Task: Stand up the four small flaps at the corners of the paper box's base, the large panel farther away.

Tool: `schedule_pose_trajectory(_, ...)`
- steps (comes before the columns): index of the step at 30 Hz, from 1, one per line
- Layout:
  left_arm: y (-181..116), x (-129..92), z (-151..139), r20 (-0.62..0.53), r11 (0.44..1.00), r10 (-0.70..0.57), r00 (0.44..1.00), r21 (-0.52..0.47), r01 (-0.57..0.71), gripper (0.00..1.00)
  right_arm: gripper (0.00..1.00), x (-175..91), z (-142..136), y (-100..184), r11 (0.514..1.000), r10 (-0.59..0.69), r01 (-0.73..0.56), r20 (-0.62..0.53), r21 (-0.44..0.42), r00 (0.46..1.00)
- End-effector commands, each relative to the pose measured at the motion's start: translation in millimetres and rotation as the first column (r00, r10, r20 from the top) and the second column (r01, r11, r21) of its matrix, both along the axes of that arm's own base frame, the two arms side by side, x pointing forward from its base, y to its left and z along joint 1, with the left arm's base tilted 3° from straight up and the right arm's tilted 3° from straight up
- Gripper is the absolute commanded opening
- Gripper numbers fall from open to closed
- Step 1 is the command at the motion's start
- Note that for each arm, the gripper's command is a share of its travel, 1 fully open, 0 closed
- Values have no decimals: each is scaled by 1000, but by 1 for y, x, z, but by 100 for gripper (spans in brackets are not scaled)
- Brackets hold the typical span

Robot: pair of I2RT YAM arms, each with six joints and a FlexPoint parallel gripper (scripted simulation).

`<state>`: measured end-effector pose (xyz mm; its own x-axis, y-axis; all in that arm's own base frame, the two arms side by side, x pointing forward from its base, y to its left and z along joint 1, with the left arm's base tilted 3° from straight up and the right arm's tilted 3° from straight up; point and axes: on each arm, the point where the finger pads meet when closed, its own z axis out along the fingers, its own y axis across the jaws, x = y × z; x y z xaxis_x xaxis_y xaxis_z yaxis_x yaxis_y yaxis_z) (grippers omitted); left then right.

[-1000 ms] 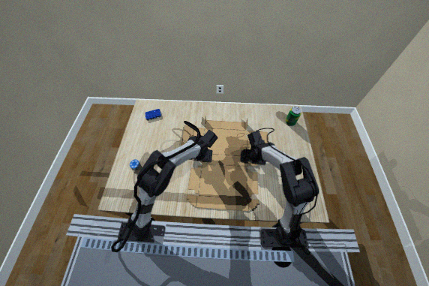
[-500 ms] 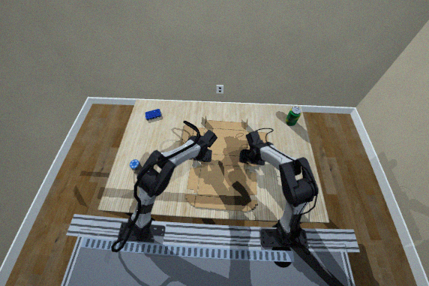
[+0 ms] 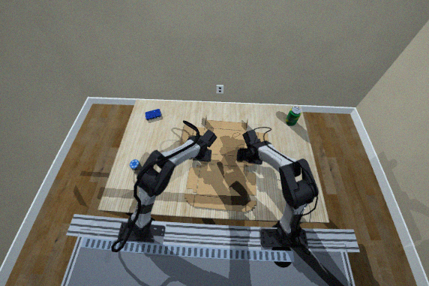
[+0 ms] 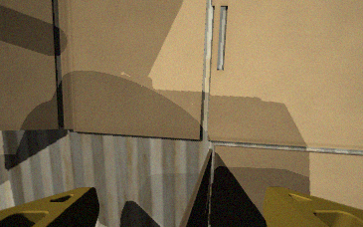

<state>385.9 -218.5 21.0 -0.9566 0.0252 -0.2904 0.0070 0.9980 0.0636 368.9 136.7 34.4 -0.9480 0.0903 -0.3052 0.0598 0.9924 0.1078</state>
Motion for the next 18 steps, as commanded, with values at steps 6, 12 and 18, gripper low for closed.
schedule_pose_trajectory(6,2,-4,-13,-40,1000,3,999,21,-2,77,77,3,24,11,1000,-3,2,32,27,999)
schedule_pose_trajectory(12,2,-4,-13,-40,1000,3,999,21,-2,77,77,3,32,14,1000,-6,5,35,20,999)
schedule_pose_trajectory(18,2,-4,-13,-40,1000,3,999,21,-2,77,77,3,38,22,1000,-7,6,36,19,999)
